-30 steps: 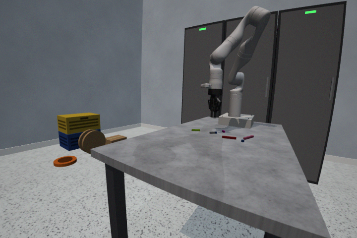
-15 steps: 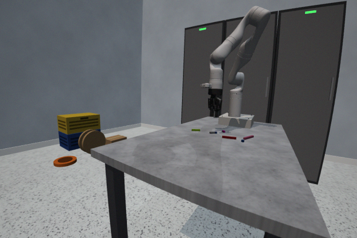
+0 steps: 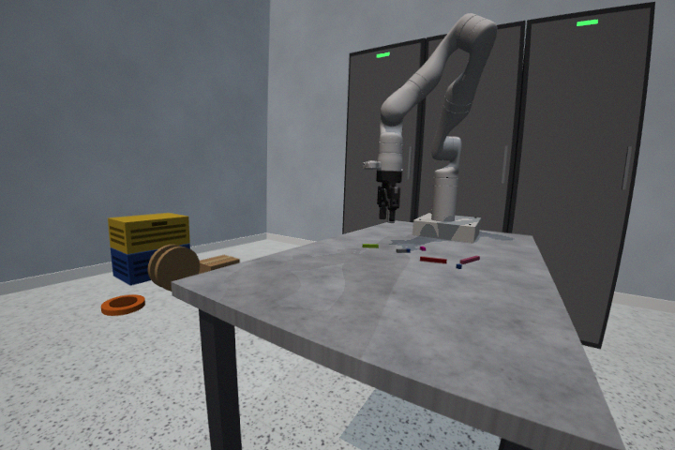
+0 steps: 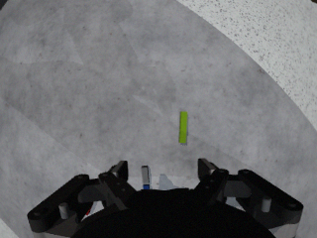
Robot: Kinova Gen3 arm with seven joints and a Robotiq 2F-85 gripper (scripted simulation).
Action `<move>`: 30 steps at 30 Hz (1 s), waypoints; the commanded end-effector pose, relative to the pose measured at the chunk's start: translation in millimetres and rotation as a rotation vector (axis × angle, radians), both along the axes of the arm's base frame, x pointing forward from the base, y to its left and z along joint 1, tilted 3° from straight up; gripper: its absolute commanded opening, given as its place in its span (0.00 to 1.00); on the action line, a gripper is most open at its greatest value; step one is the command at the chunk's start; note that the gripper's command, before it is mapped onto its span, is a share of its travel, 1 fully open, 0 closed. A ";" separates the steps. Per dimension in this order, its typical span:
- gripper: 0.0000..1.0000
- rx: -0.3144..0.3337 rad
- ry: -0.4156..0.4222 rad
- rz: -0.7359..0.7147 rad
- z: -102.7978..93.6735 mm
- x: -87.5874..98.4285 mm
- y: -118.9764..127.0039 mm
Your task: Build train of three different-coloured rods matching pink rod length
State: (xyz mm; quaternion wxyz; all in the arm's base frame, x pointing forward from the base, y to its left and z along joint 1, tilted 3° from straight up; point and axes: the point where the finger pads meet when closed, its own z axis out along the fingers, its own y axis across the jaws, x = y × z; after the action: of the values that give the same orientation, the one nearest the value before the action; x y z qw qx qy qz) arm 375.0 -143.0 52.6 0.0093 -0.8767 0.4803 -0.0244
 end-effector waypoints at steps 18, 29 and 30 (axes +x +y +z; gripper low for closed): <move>0.24 0.002 0.006 -0.072 -11.0 -11.7 -48.6; 0.24 0.002 0.006 -0.072 -11.0 -11.7 -48.6; 0.24 0.002 0.006 -0.072 -11.0 -11.7 -48.6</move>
State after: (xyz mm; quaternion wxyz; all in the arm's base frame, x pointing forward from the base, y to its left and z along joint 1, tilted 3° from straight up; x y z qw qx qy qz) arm 363.0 -191.3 41.1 0.0075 -0.8590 0.5116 -0.0210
